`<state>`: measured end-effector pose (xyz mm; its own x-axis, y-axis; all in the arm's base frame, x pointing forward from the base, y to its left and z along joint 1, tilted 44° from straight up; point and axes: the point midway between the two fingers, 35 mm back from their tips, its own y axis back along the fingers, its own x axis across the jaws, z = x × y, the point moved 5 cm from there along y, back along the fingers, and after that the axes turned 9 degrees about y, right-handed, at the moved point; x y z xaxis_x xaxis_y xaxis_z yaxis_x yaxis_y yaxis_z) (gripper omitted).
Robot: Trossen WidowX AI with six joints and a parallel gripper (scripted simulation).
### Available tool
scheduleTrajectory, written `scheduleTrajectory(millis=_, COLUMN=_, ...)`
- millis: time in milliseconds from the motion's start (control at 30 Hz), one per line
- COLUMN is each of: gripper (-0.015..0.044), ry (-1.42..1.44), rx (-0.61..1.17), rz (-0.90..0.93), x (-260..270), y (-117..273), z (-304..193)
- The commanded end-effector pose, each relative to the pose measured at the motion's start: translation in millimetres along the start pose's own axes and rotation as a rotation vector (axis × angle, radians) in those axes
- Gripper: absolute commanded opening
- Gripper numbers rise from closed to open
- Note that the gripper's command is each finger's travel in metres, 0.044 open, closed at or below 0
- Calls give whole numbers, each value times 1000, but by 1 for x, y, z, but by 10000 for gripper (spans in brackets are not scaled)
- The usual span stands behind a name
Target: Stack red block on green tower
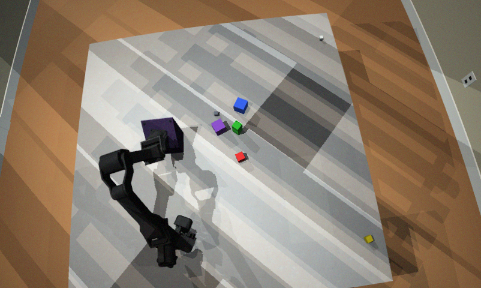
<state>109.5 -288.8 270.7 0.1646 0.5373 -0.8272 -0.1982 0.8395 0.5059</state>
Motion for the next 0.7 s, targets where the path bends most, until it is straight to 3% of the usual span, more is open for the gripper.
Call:
scheduleTrajectory(millis=0, gripper=440, ry=32, rx=-50, rz=69, x=20, y=3, z=25)
scheduleTrajectory(millis=667, gripper=440, ry=171, rx=-45, rz=352, x=123, y=7, z=125)
